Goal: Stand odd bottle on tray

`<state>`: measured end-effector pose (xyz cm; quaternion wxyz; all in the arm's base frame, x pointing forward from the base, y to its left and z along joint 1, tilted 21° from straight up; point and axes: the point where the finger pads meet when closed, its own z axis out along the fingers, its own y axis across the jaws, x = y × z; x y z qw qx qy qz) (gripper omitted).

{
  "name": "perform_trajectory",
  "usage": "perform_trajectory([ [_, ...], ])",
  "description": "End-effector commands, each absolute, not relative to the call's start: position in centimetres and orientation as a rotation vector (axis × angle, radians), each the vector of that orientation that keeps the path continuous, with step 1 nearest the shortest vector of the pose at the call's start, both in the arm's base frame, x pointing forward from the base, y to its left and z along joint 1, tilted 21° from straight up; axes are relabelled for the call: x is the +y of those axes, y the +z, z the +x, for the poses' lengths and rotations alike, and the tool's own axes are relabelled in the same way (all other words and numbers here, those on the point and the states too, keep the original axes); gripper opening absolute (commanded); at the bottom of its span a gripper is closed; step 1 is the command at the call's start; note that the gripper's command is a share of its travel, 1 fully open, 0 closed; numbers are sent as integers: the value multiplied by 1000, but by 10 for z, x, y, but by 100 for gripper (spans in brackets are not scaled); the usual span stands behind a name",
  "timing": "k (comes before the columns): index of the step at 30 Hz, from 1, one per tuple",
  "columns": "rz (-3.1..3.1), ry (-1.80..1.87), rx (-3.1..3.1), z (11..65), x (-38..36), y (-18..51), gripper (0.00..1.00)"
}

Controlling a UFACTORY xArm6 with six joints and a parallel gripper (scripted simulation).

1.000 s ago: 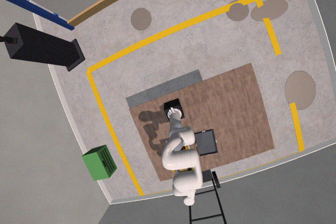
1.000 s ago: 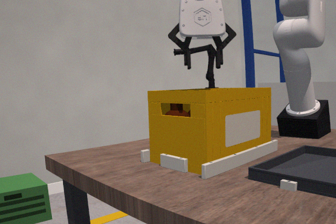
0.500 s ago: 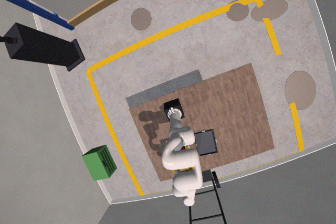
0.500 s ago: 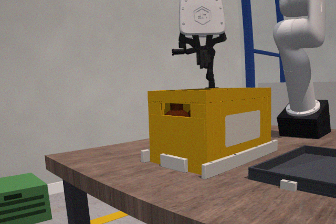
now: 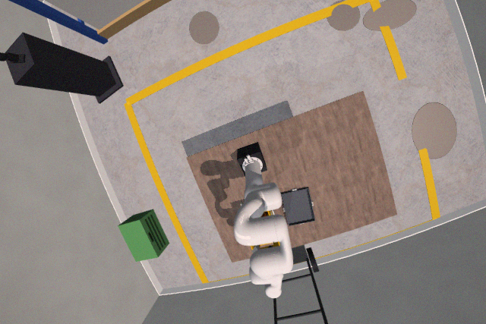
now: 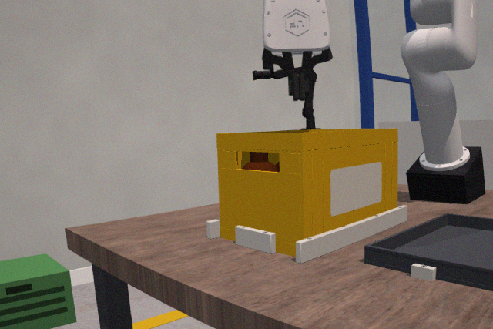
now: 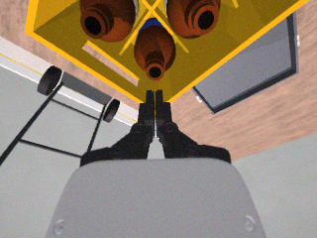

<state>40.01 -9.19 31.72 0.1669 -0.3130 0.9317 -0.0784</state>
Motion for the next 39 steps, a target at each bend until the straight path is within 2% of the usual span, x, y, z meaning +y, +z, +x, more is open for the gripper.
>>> perform_trajectory([
  [1,-890,-226,2648,401,-92,319,0],
  [10,-890,-226,2648,400,-93,319,0],
  [13,-888,-224,2657,367,-113,312,0],
  [19,-887,-223,2661,343,-125,306,0],
  [20,-887,-221,2663,323,-134,299,0],
  [34,-889,-225,2650,235,-154,258,0],
  [39,-890,-226,2648,230,-154,255,0],
])
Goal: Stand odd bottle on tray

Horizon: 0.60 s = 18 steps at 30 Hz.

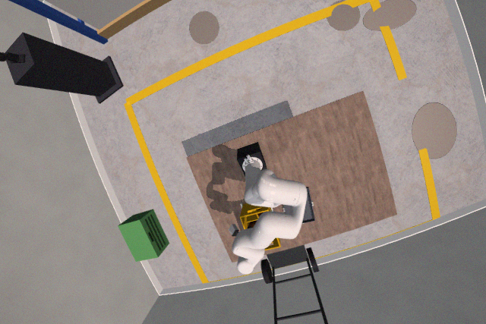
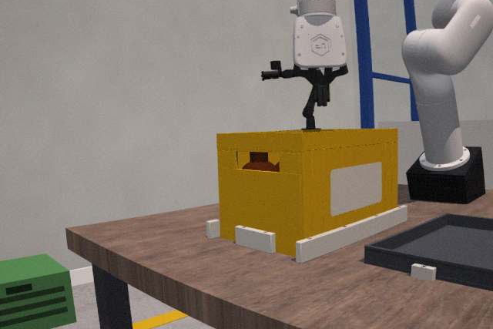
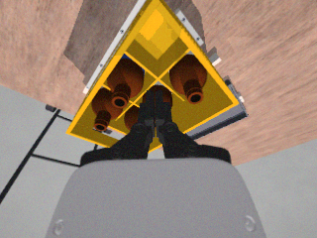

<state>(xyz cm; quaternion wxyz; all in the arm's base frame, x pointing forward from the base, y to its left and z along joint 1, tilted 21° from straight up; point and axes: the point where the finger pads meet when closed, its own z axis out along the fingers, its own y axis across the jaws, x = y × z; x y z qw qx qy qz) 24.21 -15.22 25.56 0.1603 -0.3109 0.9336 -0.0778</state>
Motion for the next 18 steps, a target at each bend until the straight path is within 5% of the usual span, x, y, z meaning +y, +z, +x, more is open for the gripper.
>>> perform_trajectory([
  [1,-890,-226,2648,230,-154,255,0],
  [4,-890,-226,2648,230,-154,255,0],
  [5,-890,-226,2648,230,-154,255,65],
  [18,-890,-226,2648,230,-154,255,65],
])
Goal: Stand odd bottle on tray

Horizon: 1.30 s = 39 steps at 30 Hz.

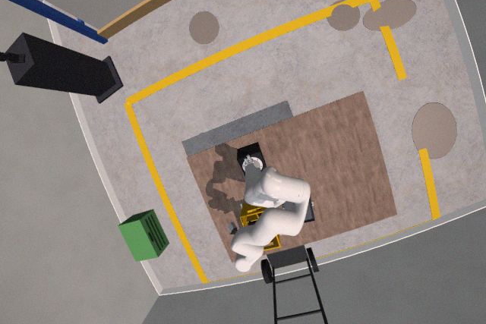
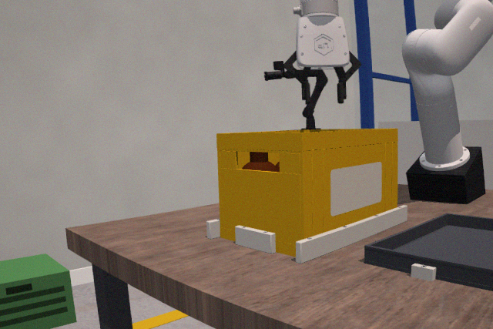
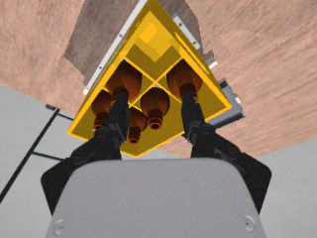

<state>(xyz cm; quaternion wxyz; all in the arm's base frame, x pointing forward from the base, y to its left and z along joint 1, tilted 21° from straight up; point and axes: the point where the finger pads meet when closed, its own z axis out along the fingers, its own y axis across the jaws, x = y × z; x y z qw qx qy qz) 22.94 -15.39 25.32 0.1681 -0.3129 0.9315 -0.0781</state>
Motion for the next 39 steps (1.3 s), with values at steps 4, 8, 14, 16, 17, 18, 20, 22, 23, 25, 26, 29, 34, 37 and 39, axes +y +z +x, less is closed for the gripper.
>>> perform_trajectory([
  [4,-890,-226,2648,230,-154,255,65],
  [8,-890,-226,2648,230,-154,255,65],
  [14,-890,-226,2648,230,-154,255,65],
  [16,-890,-226,2648,230,-154,255,65],
  [17,-890,-226,2648,230,-154,255,65],
  [18,-890,-226,2648,230,-154,255,65],
  [20,-890,-226,2648,230,-154,255,65],
  [22,-890,-226,2648,230,-154,255,65],
  [23,-890,-226,2648,230,-154,255,65],
  [25,-890,-226,2648,230,-154,254,65],
  [26,-890,-226,2648,230,-154,254,65],
  [29,-890,-226,2648,230,-154,254,65],
  [34,-890,-226,2648,231,-155,252,65],
  [37,-890,-226,2648,231,-155,250,65],
  [39,-890,-226,2648,232,-155,249,65],
])
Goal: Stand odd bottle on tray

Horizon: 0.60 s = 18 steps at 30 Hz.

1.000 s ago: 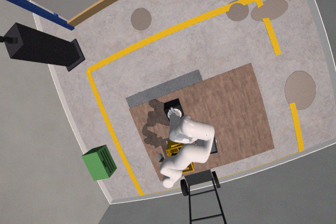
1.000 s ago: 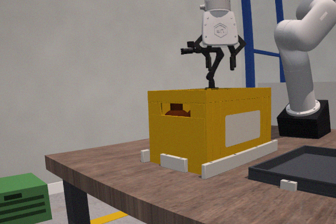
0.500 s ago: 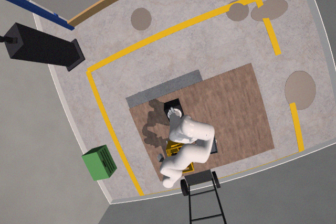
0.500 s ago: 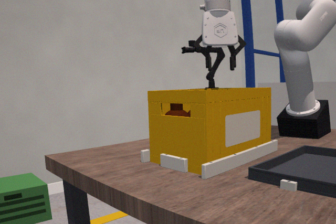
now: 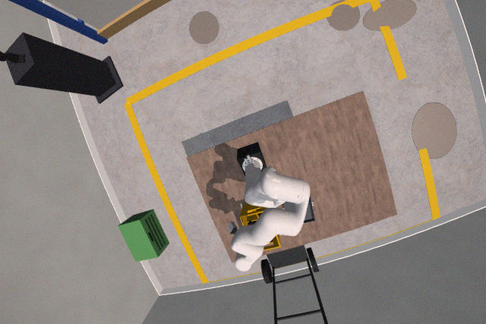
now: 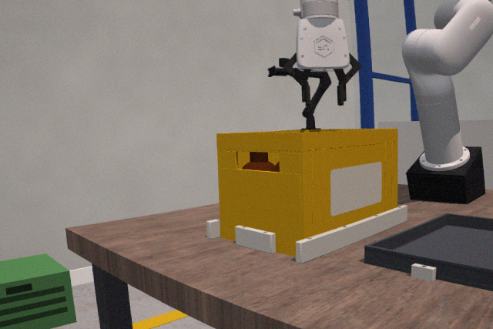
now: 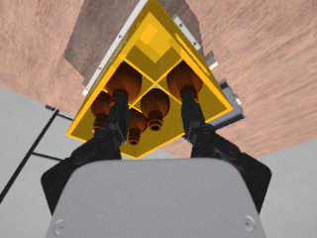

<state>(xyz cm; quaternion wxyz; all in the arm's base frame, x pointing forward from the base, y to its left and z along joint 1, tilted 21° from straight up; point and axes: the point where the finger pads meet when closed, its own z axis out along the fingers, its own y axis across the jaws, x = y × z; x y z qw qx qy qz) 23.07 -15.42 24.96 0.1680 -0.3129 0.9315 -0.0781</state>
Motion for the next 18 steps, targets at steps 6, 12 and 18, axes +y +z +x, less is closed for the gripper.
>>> perform_trajectory([
  [6,-890,-226,2648,234,-155,242,65],
  [12,-890,-226,2648,236,-156,237,65],
  [18,-890,-226,2648,239,-156,230,65],
])
